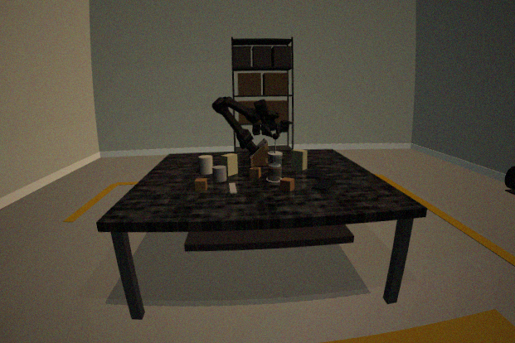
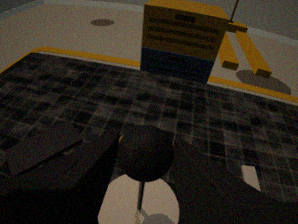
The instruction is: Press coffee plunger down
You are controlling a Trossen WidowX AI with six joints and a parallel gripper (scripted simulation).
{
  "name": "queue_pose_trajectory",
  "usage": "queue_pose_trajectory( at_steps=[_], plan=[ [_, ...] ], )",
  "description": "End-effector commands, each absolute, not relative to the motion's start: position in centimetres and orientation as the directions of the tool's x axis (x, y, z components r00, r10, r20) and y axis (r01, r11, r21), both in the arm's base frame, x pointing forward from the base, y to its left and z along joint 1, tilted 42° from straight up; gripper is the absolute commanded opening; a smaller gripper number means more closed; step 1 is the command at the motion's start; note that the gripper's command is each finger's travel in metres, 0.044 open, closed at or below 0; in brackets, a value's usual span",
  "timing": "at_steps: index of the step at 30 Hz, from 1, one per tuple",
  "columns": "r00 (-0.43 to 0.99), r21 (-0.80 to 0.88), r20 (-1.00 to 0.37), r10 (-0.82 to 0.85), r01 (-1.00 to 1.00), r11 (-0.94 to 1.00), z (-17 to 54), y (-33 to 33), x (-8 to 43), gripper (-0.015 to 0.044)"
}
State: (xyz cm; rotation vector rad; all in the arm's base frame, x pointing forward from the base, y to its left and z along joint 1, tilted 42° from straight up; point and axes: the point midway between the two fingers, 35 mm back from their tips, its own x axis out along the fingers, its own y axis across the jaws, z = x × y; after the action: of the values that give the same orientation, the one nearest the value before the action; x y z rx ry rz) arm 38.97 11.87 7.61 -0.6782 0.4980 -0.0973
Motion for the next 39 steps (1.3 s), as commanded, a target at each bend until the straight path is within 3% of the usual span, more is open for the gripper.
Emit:
queue_pose_trajectory(
  at_steps=[1, 39],
  plan=[
    [0.833, -0.656, -0.462, -0.305, -0.089, 0.749, 4.5, 9.2, 38.1, 0.0127],
    [0.835, -0.658, -0.458, -0.306, -0.087, 0.748, 3.4, 8.6, 39.7, 0.0127]
  ],
)
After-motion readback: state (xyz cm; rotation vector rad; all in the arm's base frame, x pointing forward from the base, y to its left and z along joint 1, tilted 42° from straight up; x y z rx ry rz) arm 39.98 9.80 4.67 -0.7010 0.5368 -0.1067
